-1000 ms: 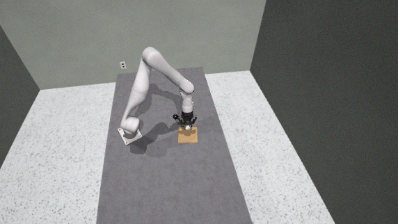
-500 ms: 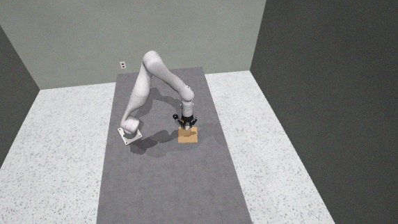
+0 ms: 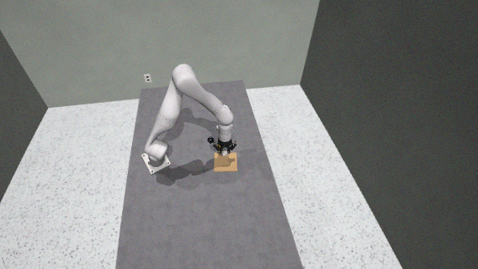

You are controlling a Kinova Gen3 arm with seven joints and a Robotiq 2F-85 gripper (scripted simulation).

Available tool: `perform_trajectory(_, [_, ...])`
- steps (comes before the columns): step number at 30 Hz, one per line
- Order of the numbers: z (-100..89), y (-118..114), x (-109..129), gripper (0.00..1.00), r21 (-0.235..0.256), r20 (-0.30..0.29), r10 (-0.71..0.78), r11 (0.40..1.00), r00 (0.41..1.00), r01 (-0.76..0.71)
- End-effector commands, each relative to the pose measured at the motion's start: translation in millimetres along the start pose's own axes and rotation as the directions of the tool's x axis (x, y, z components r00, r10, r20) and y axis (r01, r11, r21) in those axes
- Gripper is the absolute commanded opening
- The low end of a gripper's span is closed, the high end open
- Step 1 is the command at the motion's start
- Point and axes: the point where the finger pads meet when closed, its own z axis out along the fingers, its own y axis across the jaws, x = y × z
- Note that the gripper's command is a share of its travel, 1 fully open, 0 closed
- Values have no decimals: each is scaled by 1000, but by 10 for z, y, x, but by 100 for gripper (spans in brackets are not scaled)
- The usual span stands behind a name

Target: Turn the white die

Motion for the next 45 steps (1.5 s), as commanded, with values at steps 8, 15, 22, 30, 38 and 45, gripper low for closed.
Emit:
perform_trajectory(8, [19, -8, -49, 26, 12, -120, 16, 1000, 993, -15])
perform_trajectory(15, [-13, 17, -71, 26, -3, -201, 17, 1000, 979, -18])
perform_trajectory(22, [-25, 26, -80, 26, -9, -219, 17, 1000, 976, -19])
perform_trajectory(30, [-24, 25, -80, 26, -8, -221, 17, 1000, 975, -19])
perform_trajectory(38, [-14, 13, -79, 26, -3, -234, 17, 1000, 972, -18])
perform_trajectory(45, [7, -13, -75, 26, 9, -266, 16, 1000, 964, -14])
